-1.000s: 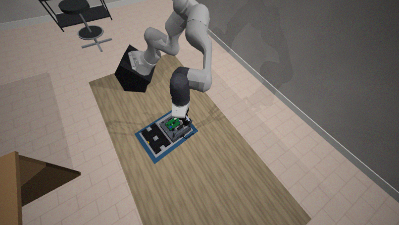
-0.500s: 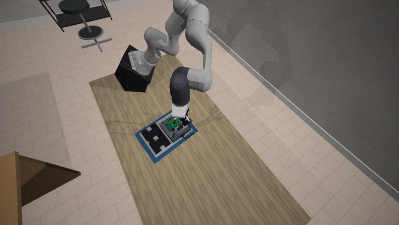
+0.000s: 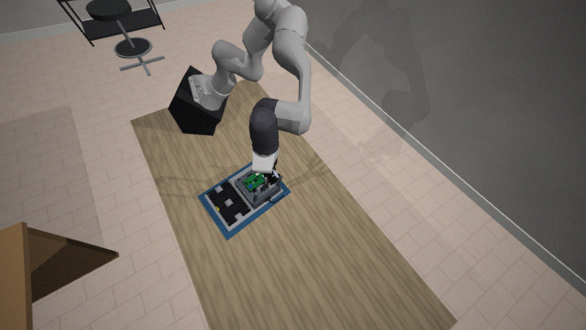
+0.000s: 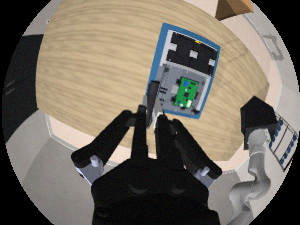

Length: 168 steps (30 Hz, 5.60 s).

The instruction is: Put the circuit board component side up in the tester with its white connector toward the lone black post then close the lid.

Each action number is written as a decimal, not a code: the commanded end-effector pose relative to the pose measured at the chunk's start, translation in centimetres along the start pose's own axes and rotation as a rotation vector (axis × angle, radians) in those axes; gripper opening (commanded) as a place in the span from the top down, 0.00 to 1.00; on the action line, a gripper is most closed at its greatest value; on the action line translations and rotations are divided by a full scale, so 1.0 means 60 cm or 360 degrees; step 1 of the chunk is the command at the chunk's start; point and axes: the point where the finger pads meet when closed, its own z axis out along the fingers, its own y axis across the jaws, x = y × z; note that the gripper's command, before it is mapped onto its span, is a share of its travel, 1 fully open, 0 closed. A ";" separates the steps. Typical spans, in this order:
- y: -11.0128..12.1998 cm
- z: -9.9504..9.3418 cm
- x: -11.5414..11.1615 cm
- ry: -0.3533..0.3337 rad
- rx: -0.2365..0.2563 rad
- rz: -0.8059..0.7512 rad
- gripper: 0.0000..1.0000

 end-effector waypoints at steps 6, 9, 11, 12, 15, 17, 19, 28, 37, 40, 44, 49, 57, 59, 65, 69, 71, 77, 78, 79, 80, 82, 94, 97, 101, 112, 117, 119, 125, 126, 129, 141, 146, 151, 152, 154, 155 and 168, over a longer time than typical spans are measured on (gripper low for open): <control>-0.001 0.003 -0.002 -0.0003 0.0001 -0.0003 1.00; -0.001 0.003 -0.002 -0.0003 0.0001 -0.0003 1.00; -0.001 0.003 -0.002 -0.0003 0.0001 -0.0003 1.00; -0.001 0.003 -0.002 -0.0003 0.0001 -0.0003 1.00; -0.001 0.003 -0.002 -0.0003 0.0001 -0.0003 1.00; -0.001 0.003 -0.002 -0.0003 0.0001 -0.0003 1.00; -0.001 0.003 -0.002 -0.0003 0.0001 -0.0003 1.00; -0.001 0.003 -0.002 -0.0003 0.0001 -0.0003 1.00; 0.001 0.003 -0.002 -0.0003 0.0001 -0.0003 1.00; 0.002 0.003 -0.002 -0.0003 0.0001 -0.0003 1.00; 0.004 0.002 -0.002 -0.0003 0.0001 -0.0003 1.00; 0.005 0.002 -0.002 -0.0003 0.0001 -0.0003 1.00; 0.011 0.001 -0.002 -0.0002 0.0001 -0.0002 1.00; 0.012 0.000 -0.002 -0.0002 0.0001 -0.0002 1.00; 0.016 0.000 -0.002 -0.0002 0.0001 -0.0003 1.00; 0.020 -0.001 -0.002 -0.0003 0.0001 -0.0003 1.00; 0.022 -0.002 -0.002 -0.0003 0.0001 -0.0003 1.00; 0.029 -0.003 -0.002 -0.0003 0.0001 -0.0003 1.00; 0.029 -0.003 -0.002 -0.0003 0.0001 -0.0003 1.00; 0.029 -0.003 -0.002 -0.0003 0.0001 -0.0003 1.00; 0.030 -0.003 -0.002 -0.0003 0.0001 -0.0002 1.00; 0.033 -0.004 -0.002 -0.0002 0.0001 -0.0002 1.00; 0.052 -0.006 -0.002 -0.0003 0.0001 -0.0003 1.00; 0.054 -0.006 -0.002 -0.0003 0.0001 -0.0002 1.00; 0.061 -0.006 -0.002 -0.0003 0.0001 -0.0002 1.00; 0.081 -0.007 -0.001 -0.0003 0.0001 -0.0002 1.00; 0.090 -0.007 -0.001 -0.0003 0.0001 -0.0002 1.00; 0.095 -0.006 -0.001 -0.0003 0.0001 -0.0002 1.00; 0.109 -0.005 -0.001 -0.0003 0.0001 -0.0002 1.00; 0.111 -0.005 -0.001 -0.0003 0.0001 -0.0002 1.00; 0.116 -0.004 -0.001 -0.0003 0.0001 -0.0002 1.00; 0.145 0.001 -0.001 -0.0003 0.0001 -0.0002 1.00; 0.155 0.003 -0.001 -0.0003 0.0001 -0.0003 1.00; 0.166 0.006 -0.001 -0.0003 0.0001 -0.0002 1.00; 0.169 0.007 -0.001 -0.0003 0.0001 -0.0003 1.00; 0.175 0.009 -0.001 -0.0003 0.0001 -0.0003 1.00; 0.177 0.010 -0.001 -0.0003 0.0001 -0.0003 1.00; 0.208 0.023 -0.001 -0.0003 0.0001 -0.0003 1.00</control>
